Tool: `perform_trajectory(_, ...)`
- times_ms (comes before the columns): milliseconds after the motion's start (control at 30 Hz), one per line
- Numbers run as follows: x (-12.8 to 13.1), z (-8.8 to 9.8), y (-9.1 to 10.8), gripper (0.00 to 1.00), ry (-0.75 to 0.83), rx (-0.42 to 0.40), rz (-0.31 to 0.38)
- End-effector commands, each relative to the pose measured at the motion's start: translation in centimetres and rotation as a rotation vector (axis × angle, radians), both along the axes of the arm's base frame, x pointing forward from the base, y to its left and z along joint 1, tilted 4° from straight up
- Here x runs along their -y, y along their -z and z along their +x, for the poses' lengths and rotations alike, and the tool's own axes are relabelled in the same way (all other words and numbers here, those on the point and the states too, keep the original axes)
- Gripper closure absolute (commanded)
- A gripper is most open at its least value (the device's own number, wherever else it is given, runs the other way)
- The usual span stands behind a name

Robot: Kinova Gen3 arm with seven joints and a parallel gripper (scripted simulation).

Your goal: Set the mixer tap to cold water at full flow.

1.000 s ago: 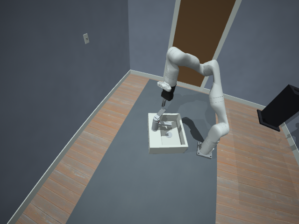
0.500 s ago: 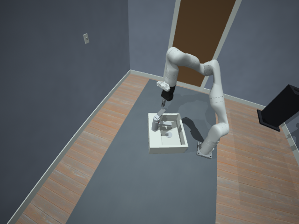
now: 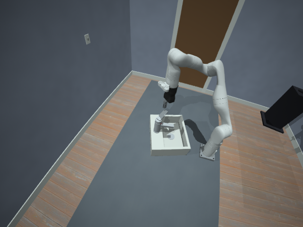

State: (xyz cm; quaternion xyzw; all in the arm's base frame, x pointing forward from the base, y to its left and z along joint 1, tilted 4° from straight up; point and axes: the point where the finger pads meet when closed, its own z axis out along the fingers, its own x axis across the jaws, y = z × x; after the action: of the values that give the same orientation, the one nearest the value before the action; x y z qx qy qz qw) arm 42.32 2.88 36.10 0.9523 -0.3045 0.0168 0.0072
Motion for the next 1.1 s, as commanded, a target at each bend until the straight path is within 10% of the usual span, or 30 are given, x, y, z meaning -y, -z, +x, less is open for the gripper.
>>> perform_trajectory(0, 0.1, 0.1, -0.1, 1.0, 0.048, 0.003, -0.002)
perform_trajectory(1067, 1.3, 1.1, 0.3, 1.0, 1.015, -0.008, 0.022)
